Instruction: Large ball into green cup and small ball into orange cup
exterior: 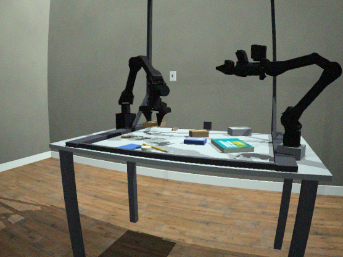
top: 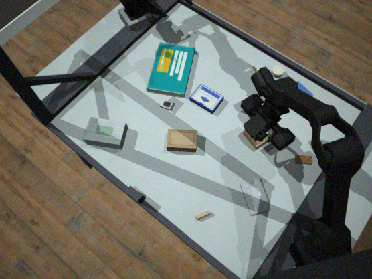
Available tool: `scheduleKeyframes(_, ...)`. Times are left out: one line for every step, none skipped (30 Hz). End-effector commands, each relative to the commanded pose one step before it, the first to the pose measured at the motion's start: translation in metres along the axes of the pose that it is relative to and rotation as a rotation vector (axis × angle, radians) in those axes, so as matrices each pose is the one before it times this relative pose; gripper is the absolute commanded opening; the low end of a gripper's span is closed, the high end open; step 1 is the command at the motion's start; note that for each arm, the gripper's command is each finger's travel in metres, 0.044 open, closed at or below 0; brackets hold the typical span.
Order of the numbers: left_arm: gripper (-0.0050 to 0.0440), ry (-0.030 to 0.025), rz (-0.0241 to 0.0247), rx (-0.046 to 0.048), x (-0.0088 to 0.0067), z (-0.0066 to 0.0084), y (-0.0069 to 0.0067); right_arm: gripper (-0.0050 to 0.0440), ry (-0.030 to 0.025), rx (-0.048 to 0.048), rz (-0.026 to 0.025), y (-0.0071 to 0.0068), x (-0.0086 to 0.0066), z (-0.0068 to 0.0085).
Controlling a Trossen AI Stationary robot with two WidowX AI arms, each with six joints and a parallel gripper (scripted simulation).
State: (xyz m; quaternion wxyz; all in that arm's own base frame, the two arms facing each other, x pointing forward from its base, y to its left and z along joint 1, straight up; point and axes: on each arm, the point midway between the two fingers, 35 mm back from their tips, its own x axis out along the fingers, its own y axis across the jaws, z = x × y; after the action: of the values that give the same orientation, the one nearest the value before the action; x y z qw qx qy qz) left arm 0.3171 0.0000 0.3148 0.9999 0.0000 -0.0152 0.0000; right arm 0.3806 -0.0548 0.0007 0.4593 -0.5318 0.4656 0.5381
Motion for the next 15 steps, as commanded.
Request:
scheduleKeyframes(0.0400, -0.01958, 0.00000, 0.00000, -0.00117, 0.00810, 0.00000, -0.0050, -0.00081, -0.00076, -0.05133, -0.00157, -0.01173, -0.00210)
scheduleKeyframes(0.0400, 0.00000, 0.00000, 0.00000, 0.00000, 0.00000, 0.00000, -0.0050, -0.00138, 0.00004, -0.00003, 0.00000, 0.00000, -0.00006)
scheduleKeyframes(0.0400, 0.00000, 0.00000, 0.00000, 0.00000, 0.00000, 0.00000, -0.0050, -0.00117, 0.00004, -0.00057, 0.00013, 0.00000, -0.00002)
scheduleKeyframes(0.0400, 0.00000, 0.00000, 0.00000, 0.00000, 0.00000, 0.00000, -0.0050, 0.00025, -0.00001, -0.00314, 0.00003, 0.00000, -0.00002)
scheduleKeyframes(0.0400, 0.00000, 0.00000, 0.00000, 0.00000, 0.00000, 0.00000, -0.0050, 0.00059, -0.00002, -0.00233, 0.00010, 0.00000, 0.00003)
scheduleKeyframes(0.0400, 0.00000, 0.00000, 0.00000, 0.00000, 0.00000, 0.00000, -0.0050, 0.00062, -0.00002, -0.00095, 0.00004, 0.00000, 0.00003)
scheduleKeyframes(0.0400, 0.00000, 0.00000, 0.00000, 0.00000, 0.00000, 0.00000, -0.0050, 0.00075, -0.00164, -0.00015, -0.00017, 0.00002, 0.00063)
scheduleKeyframes(0.0400, 0.00000, 0.00000, 0.00000, 0.00000, 0.00000, 0.00000, -0.0050, 0.00181, -0.00020, 0.00060, -0.00027, 0.00002, 0.00093)
scheduleKeyframes(0.0400, 0.00000, 0.00000, 0.00000, 0.00000, 0.00000, 0.00000, -0.0050, 0.00622, 0.00183, 0.00235, 0.00004, 0.00001, -0.00017)
scheduleKeyframes(0.0400, 0.00000, 0.00000, 0.00000, 0.00000, 0.00000, 0.00000, -0.0050, 0.00000, 0.00000, 0.00000, 0.00000, 0.00000, 0.00000)
scheduleKeyframes(0.0400, 0.00000, 0.00000, 0.00000, 0.00000, 0.00000, 0.00000, -0.0050, 0.00000, 0.00000, 0.00000, 0.00000, 0.00000, 0.00000)
scheduleKeyframes(0.0400, 0.00000, 0.00000, 0.00000, 0.00000, 0.00000, 0.00000, -0.0050, 0.00104, 0.00163, 0.00638, -0.00265, 0.00189, -0.00068)
scheduleKeyframes(0.0400, 0.00000, 0.00000, 0.00000, 0.00000, 0.00000, 0.00000, -0.0050, 0.00009, -0.00004, 0.00653, -0.00030, 0.00260, -0.00001)
scheduleKeyframes(0.0400, 0.00000, 0.00000, 0.00000, 0.00000, 0.00000, 0.00000, -0.0050, 0.00030, -0.00004, 0.00460, 0.00032, 0.00132, 0.00016)
scheduleKeyframes(0.0400, 0.00000, 0.00000, 0.00000, 0.00000, 0.00000, 0.00000, -0.0050, 0.00138, -0.00005, 0.00082, -0.00003, 0.00000, 0.00006)
